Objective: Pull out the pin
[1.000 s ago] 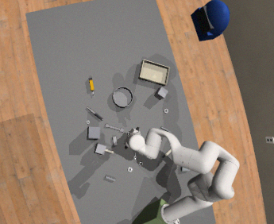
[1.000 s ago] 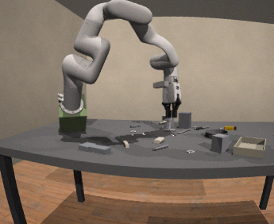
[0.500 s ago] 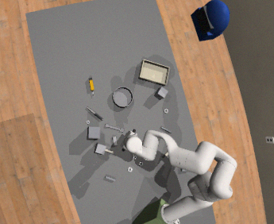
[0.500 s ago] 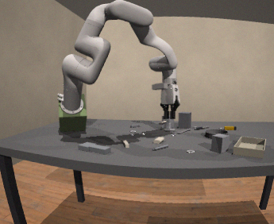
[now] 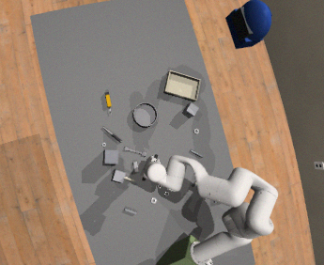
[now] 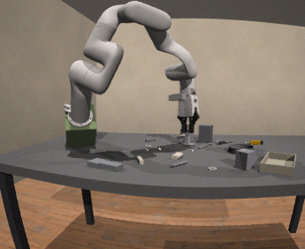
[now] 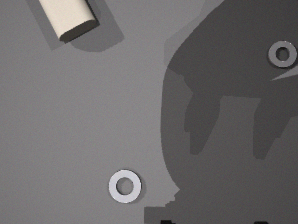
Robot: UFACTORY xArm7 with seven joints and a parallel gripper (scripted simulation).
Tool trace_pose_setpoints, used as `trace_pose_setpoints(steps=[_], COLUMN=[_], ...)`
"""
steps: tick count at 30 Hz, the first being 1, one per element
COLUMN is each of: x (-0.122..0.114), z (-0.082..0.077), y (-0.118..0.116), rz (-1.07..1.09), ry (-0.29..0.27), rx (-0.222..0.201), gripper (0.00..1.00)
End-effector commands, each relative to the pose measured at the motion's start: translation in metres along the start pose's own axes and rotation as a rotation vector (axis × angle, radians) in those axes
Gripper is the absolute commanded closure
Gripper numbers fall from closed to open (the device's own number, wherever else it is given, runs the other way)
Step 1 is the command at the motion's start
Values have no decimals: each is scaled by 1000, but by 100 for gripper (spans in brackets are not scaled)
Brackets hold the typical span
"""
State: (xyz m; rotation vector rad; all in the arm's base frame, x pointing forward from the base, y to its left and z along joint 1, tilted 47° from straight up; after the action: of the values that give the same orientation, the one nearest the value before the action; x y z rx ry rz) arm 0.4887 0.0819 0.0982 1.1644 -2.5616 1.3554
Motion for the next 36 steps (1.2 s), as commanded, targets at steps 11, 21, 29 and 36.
trace_pose_setpoints(steps=[11,21,29,36], x=[-11,-19,-28,-28], z=[3,5,8,8], y=[15,25,40,40], rz=[-31,-54,-84,-84], ry=[-17,-27,-40,-40], rx=[-13,-21,-33,-33], gripper=[57,57,57,57])
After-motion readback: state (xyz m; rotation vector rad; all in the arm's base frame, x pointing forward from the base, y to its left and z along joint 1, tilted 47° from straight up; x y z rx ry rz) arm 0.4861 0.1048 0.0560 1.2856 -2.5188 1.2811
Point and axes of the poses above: the point where the finger pads meet when closed, its own z axis out along the fingers, its own y axis across the jaws, x = y × z, the point moved 2 cm from there along -z, back along the fingers, and after that the axes turned 10 degrees about -z, right-handed, at the moved point
